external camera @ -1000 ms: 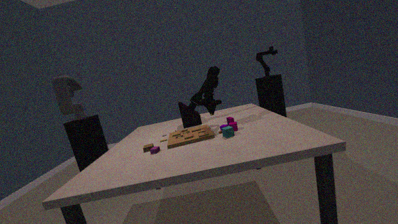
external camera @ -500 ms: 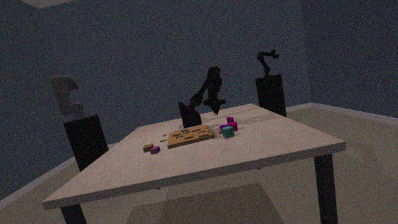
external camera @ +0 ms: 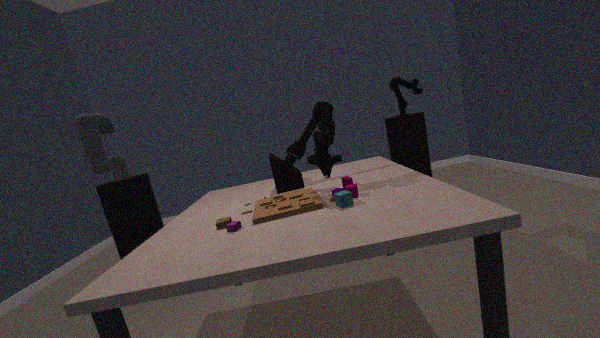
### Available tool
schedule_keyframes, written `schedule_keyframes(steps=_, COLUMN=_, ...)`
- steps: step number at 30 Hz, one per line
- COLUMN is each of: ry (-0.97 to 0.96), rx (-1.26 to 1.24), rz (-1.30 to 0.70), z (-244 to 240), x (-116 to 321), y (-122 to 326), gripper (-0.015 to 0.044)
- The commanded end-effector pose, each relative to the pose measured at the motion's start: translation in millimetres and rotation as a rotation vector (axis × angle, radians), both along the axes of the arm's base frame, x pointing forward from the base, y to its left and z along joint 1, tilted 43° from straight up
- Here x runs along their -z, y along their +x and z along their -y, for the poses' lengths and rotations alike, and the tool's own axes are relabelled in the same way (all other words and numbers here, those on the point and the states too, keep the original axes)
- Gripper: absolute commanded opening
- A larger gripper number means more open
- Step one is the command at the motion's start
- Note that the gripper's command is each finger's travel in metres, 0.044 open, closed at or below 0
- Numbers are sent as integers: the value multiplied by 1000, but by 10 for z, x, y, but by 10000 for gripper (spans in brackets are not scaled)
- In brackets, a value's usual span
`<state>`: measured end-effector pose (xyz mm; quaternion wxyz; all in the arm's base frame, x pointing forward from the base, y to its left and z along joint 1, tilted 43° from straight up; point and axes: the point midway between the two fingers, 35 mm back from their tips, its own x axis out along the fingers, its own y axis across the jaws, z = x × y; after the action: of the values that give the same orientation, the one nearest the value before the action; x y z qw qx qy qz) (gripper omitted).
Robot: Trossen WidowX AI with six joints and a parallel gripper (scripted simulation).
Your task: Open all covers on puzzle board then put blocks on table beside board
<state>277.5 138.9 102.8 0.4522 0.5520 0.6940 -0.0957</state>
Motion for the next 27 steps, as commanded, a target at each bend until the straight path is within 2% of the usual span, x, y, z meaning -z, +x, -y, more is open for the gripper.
schedule_keyframes(steps=1, ry=-4, rx=5, rz=-2, z=-30, x=53, y=10, gripper=80)
schedule_keyframes(steps=27, ry=-2, rx=5, rz=-1, z=-325, x=360, y=11, gripper=80)
